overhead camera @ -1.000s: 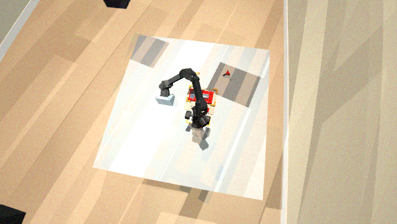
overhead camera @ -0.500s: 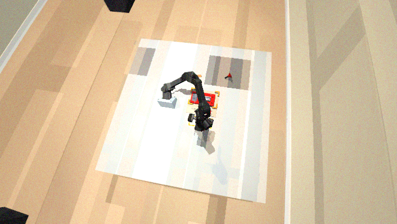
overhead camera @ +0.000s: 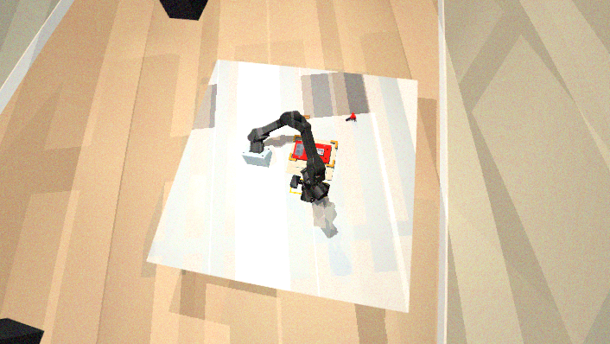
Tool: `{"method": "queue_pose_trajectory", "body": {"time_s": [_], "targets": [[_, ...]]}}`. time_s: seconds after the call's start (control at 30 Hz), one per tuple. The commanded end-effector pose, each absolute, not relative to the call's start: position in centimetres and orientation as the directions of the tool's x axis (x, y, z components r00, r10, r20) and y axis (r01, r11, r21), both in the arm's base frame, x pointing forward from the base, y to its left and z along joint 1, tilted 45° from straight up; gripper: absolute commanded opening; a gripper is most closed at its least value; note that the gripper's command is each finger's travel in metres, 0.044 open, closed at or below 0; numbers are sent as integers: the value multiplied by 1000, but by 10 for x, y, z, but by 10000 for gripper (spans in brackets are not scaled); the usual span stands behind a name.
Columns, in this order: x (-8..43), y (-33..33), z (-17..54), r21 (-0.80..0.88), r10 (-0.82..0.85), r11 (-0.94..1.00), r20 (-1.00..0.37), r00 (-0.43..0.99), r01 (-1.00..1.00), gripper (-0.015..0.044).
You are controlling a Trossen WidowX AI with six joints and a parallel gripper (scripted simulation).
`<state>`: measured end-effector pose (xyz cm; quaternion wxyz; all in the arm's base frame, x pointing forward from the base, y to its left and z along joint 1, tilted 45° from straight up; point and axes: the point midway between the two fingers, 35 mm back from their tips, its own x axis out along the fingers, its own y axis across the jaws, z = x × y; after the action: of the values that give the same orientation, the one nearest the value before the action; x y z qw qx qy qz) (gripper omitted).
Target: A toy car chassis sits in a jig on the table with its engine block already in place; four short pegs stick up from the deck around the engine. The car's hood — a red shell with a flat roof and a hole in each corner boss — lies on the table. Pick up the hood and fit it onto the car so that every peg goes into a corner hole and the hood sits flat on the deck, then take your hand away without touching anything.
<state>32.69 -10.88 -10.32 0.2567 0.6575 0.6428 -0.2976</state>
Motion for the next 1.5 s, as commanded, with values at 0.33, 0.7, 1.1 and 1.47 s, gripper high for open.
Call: {"method": "queue_pose_trajectory", "body": {"time_s": [0.33,0.7,1.1,1.47], "targets": [[336,-110,-102,-42,694,-49,-720,3,998,0],[341,-110,-103,-42,694,-49,-720,4,998,0],[347,-110,-103,-42,694,-49,-720,4,998,0],[352,-110,-103,-41,694,-49,-720,4,998,0]]}}
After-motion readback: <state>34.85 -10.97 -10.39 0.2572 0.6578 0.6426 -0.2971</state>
